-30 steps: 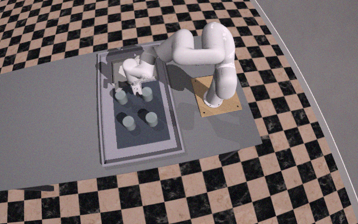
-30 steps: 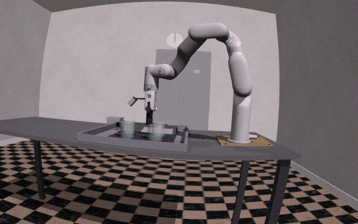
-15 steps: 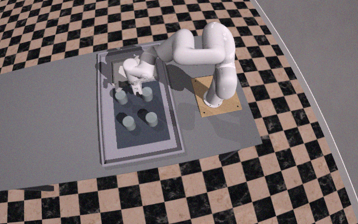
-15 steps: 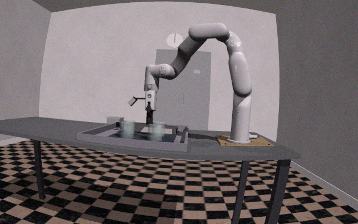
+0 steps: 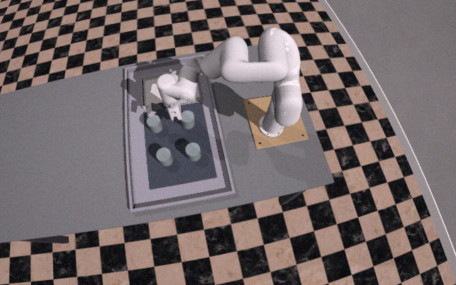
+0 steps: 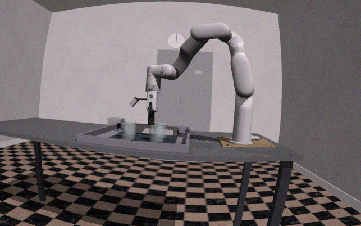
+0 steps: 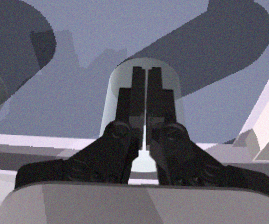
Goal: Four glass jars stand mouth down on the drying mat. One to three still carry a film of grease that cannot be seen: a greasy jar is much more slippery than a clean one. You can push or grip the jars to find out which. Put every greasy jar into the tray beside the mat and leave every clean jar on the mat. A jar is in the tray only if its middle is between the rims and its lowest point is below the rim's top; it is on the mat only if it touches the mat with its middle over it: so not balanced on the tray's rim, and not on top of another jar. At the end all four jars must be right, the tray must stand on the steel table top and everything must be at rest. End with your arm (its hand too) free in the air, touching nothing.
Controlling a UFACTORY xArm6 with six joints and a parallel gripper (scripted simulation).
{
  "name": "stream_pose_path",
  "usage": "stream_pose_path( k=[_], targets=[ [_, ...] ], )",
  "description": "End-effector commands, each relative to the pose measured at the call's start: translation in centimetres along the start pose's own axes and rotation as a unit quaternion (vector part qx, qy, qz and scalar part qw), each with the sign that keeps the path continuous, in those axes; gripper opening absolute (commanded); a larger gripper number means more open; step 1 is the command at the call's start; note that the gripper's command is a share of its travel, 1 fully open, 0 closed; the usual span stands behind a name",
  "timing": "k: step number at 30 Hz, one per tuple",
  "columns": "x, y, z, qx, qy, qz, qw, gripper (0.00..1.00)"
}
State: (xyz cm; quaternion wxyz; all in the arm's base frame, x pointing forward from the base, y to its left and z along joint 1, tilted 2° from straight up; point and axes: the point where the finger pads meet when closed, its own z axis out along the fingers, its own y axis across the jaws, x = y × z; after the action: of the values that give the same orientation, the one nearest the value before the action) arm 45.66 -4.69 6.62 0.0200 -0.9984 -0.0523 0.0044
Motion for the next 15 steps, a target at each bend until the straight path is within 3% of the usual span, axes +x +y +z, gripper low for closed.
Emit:
stream_pose_path(
  k=[1,15],
  targets=[
    [0.04,0.02,-0.16,0.000,0.001,0.000,1.000,0.00],
    [-0.12,0.02,-0.29,0.000,0.001,0.000,1.000,0.00]
  ],
)
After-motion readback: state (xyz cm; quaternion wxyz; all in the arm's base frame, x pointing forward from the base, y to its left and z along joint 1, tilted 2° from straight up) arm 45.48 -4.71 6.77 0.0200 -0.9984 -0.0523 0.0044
